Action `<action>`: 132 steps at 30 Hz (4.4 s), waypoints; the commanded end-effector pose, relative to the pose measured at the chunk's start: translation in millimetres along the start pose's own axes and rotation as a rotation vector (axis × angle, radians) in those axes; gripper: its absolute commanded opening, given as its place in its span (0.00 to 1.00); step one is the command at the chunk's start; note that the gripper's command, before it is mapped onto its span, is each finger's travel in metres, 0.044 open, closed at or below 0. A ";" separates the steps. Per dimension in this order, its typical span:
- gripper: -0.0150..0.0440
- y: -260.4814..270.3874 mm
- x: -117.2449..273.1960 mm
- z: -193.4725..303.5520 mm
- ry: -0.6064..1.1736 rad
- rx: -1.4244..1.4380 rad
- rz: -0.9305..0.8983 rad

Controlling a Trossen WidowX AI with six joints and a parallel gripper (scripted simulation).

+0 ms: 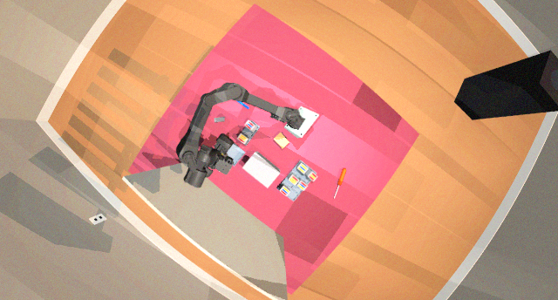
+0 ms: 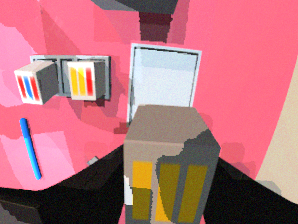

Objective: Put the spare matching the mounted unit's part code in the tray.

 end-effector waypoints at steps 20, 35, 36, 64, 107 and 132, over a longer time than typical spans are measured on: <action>0.25 -3.4 -17.1 -0.2 0.001 0.010 0.003; 0.25 -5.8 -29.9 -0.2 -0.002 0.010 0.004; 0.25 -5.9 -30.7 -0.2 -0.002 0.010 0.004; 0.25 -8.6 -54.8 0.1 -0.004 0.009 0.005; 0.25 -8.8 -91.5 0.8 -0.002 0.009 0.006; 0.25 -6.7 -112.6 1.3 0.002 0.009 0.005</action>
Point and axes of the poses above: the point midway between the two fingers, 35 mm back from their tips, its own x axis back along the fingers, its own y axis across the jaws, z = x × y, the point moved 10 cm from there along x, back along the fingers, and after that the axes turned 8 degrees about x, right-handed, at the moved point
